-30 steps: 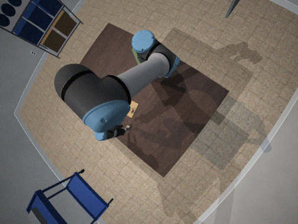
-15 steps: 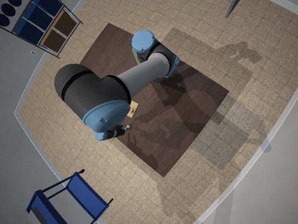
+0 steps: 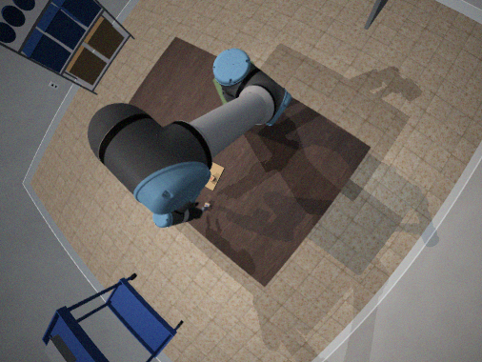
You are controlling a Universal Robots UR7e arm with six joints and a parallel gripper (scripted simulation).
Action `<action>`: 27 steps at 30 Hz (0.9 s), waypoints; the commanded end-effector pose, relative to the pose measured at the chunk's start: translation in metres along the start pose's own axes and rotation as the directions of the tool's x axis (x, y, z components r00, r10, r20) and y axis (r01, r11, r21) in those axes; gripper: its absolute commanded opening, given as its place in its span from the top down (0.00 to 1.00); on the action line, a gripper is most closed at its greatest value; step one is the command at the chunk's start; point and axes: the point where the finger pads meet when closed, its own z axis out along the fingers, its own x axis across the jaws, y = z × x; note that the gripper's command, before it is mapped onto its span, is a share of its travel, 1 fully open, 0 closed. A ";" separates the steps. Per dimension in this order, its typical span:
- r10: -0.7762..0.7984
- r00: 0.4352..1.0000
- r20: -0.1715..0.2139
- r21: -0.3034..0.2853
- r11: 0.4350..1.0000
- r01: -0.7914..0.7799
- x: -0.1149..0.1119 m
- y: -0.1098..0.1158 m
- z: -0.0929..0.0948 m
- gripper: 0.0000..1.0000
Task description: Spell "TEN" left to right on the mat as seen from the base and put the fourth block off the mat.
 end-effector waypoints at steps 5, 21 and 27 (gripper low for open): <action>0.000 1.000 0.001 -0.002 1.000 0.000 0.000 0.001 0.000 0.00; 0.000 1.000 0.001 -0.001 1.000 0.000 0.000 0.001 0.013 0.00; 0.000 1.000 0.001 -0.001 1.000 0.000 0.000 0.001 0.019 0.00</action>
